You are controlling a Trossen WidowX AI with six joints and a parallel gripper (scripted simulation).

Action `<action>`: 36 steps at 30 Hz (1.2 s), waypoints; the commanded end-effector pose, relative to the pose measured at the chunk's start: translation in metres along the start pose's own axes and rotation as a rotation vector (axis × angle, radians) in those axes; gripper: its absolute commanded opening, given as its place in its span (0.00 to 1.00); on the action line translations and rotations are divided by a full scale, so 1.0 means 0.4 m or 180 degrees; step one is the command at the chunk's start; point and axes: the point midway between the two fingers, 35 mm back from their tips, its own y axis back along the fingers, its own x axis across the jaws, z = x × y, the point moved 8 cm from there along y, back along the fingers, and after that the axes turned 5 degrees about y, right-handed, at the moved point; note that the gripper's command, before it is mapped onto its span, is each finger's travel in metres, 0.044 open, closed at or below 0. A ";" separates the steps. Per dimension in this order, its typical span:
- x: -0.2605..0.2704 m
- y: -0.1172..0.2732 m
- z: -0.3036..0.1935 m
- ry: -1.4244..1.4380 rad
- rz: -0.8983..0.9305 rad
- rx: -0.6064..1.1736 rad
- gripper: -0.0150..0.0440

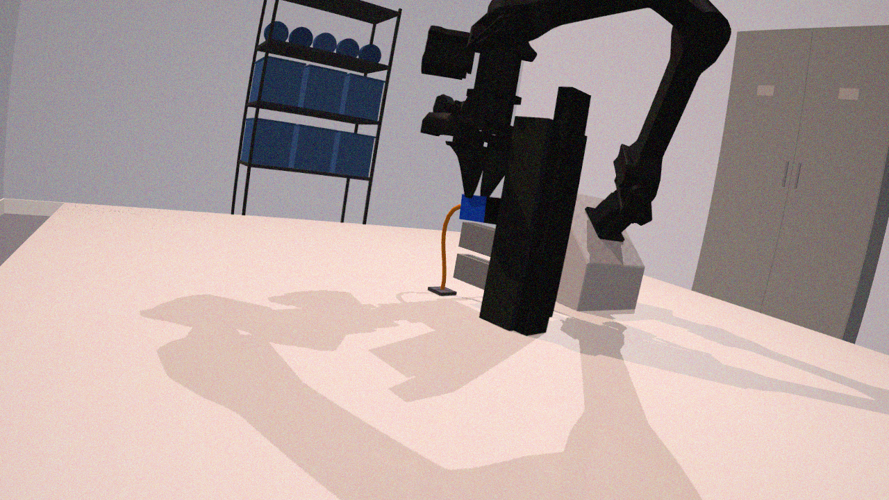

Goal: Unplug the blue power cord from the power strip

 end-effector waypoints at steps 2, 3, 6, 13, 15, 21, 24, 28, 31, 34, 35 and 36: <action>0.000 0.000 0.000 0.0001 0.0001 0.0000 0.34; 0.000 0.000 0.000 0.0001 0.0001 0.0000 0.32; 0.000 0.000 0.000 0.0001 0.0001 0.0000 0.29; 0.000 0.001 0.006 0.0000 0.0001 -0.0001 0.25; 0.001 0.001 0.013 -0.0001 0.0001 -0.0001 0.25; 0.001 0.002 0.037 -0.0004 0.0001 -0.0002 0.25; 0.001 0.003 0.049 -0.0006 0.0001 -0.0002 0.25; 0.000 0.004 0.065 -0.0008 0.0001 -0.0002 0.25; 0.000 0.005 0.077 -0.0009 0.0001 -0.0002 0.25; -0.001 0.007 0.089 -0.0011 0.0001 -0.0002 0.25; -0.001 0.007 0.093 -0.0011 0.0001 -0.0002 0.25; -0.002 0.008 0.097 -0.0012 0.0001 -0.0002 0.25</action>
